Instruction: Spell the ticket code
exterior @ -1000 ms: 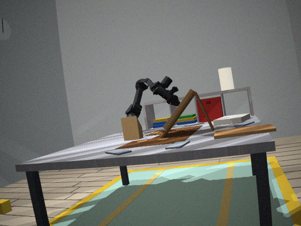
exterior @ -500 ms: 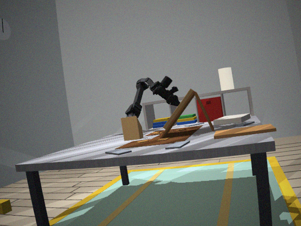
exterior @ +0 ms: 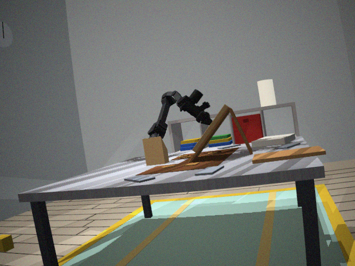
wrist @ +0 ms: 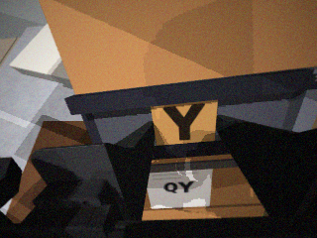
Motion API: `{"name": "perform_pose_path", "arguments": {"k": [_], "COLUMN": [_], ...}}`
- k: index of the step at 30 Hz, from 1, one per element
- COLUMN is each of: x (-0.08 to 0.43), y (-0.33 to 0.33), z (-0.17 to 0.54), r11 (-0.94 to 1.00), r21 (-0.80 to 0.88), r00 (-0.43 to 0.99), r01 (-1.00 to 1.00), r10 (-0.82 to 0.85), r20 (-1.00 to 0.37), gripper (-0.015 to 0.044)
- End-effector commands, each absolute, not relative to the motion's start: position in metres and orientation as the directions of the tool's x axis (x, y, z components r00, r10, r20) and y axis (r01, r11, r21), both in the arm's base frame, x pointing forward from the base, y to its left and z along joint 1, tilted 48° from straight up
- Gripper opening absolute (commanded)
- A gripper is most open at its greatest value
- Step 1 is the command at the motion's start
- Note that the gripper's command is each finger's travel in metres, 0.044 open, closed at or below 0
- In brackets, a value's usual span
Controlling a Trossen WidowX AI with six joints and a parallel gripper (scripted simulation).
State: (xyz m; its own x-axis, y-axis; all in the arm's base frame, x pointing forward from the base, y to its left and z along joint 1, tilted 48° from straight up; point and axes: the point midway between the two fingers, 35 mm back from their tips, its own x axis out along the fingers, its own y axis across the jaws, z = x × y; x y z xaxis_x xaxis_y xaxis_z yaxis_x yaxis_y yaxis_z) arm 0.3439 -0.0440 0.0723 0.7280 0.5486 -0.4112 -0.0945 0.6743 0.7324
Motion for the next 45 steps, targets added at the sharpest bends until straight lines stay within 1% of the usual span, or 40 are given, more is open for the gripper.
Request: {"name": "perform_pose_path", "arguments": {"k": [1, 45], "x": [0.344, 0.347], "y": [-0.045, -0.062], "z": [0.070, 0.052], "r11": [0.673, 0.674], "r21": [0.733, 0.732], "r00": [0.726, 0.726], "r01": [-0.100, -0.100], "r10": [0.553, 0.552], "r20": [-0.409, -0.409], "gripper": [0.0000, 0.0000]}}
